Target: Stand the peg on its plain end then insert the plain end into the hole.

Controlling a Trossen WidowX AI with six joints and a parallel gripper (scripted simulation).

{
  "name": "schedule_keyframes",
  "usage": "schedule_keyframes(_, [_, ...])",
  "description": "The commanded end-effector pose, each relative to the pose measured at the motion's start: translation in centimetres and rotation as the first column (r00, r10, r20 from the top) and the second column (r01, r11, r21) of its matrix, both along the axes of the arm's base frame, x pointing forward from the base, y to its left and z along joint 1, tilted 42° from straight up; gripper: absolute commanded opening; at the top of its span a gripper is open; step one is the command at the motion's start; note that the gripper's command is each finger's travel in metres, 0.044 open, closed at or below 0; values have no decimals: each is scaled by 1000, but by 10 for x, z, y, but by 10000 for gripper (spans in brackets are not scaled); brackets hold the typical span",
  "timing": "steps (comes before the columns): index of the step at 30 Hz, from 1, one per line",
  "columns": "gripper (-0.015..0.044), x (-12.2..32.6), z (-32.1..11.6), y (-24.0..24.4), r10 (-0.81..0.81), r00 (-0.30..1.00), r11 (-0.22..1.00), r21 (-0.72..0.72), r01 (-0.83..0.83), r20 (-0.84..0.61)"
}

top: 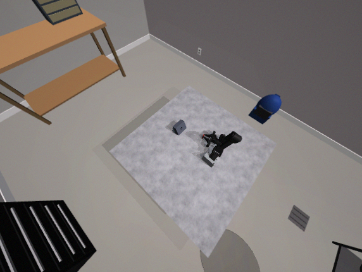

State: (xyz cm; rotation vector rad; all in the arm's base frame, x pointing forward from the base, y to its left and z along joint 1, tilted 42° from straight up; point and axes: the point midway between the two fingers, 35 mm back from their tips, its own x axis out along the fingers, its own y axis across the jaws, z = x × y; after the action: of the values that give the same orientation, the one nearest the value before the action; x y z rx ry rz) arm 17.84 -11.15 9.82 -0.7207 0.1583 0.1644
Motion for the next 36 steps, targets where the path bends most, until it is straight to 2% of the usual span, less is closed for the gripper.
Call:
schedule_keyframes(1, [130, 0, 0, 0, 0, 1000, 1000, 0, 0, 0])
schedule_keyframes(7, [130, 0, 0, 0, 0, 1000, 1000, 0, 0, 0])
schedule_keyframes(19, [440, 0, 0, 0, 0, 1000, 1000, 0, 0, 0])
schedule_keyframes(27, [440, 7, 6, 5, 16, 999, 1000, -6, -16, -37])
schedule_keyframes(32, [440, 25, 32, 28, 38, 992, 999, -32, -42, -116])
schedule_keyframes(36, [440, 31, 59, 52, 30, 992, 998, -48, -36, -125])
